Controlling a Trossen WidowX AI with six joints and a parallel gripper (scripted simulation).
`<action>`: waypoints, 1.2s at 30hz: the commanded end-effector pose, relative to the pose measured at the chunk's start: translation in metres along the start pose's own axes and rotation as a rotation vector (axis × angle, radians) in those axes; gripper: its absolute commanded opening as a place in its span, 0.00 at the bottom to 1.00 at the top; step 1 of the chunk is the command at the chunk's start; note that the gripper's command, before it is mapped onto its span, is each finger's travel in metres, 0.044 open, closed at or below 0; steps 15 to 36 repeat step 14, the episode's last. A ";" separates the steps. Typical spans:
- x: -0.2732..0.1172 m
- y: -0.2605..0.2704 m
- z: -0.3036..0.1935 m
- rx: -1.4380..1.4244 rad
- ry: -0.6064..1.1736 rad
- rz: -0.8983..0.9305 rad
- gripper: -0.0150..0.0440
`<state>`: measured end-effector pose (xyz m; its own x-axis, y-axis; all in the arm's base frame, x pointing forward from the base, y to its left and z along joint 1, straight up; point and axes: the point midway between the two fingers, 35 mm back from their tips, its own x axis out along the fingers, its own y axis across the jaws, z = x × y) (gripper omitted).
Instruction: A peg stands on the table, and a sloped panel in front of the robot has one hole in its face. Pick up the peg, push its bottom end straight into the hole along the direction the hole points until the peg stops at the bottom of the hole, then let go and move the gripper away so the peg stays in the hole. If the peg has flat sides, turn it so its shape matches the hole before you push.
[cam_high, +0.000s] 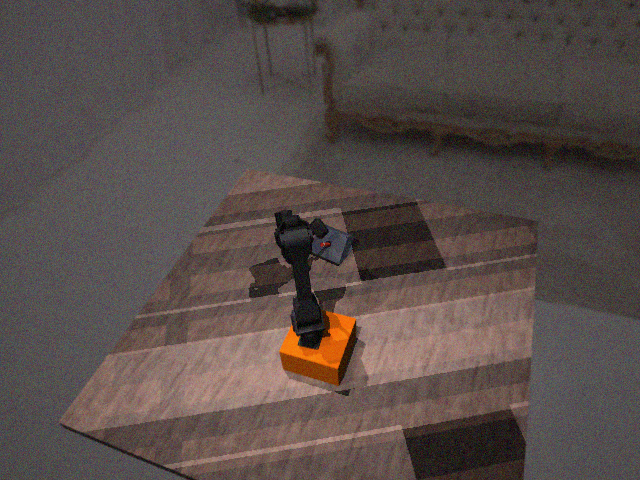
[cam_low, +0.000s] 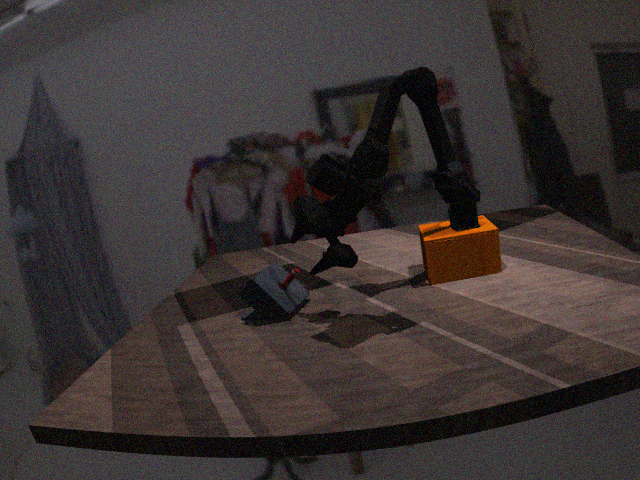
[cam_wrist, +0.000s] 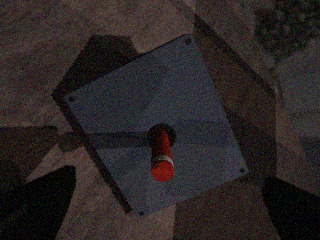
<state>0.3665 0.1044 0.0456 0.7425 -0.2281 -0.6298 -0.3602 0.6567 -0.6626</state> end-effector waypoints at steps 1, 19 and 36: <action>-0.005 0.000 -0.001 0.004 0.003 -0.002 1.00; -0.020 0.000 0.000 0.003 0.001 -0.002 1.00; -0.020 0.000 0.000 0.003 0.001 -0.002 1.00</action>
